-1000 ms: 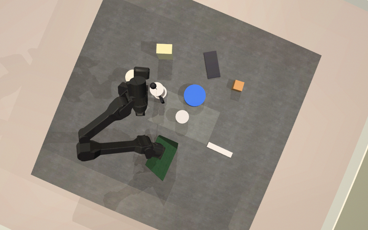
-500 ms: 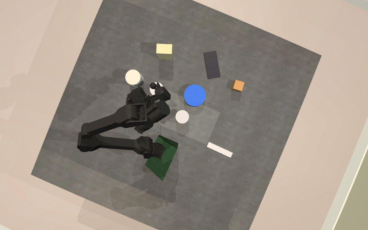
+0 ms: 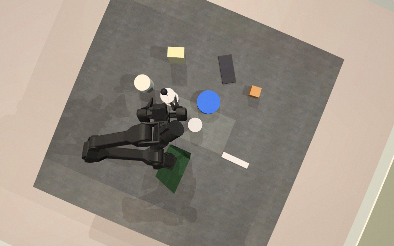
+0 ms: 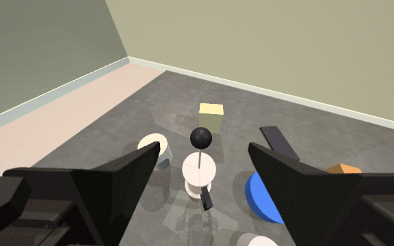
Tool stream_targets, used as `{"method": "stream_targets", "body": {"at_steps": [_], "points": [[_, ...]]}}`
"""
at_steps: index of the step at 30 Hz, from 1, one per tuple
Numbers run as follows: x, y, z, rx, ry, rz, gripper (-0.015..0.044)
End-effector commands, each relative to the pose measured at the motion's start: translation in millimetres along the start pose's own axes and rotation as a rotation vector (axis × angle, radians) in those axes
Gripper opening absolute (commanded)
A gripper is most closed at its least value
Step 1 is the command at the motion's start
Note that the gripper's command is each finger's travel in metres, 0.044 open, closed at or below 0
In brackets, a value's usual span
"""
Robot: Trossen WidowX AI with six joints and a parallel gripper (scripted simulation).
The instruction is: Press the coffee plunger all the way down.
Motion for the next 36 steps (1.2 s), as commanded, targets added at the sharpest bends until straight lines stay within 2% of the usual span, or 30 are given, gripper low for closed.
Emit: {"method": "stream_targets", "body": {"at_steps": [1,20,36], "points": [[-2,3,6,-0.009,-0.006,-0.009,0.0440],[-24,-5,12,-0.010,0.048,-0.009,0.0440],[-39,0,8,-0.004,0.013,-0.005,0.0440]]}}
Point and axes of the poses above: the point midway between the two fingers, 35 mm back from their tips, its own x axis back along the fingers, its own y axis across the jaws, z = x × y, the point moved 2 cm from there along x, back along the fingers, and after that the axes turned 13 degrees about x, right-handed, at the moved point
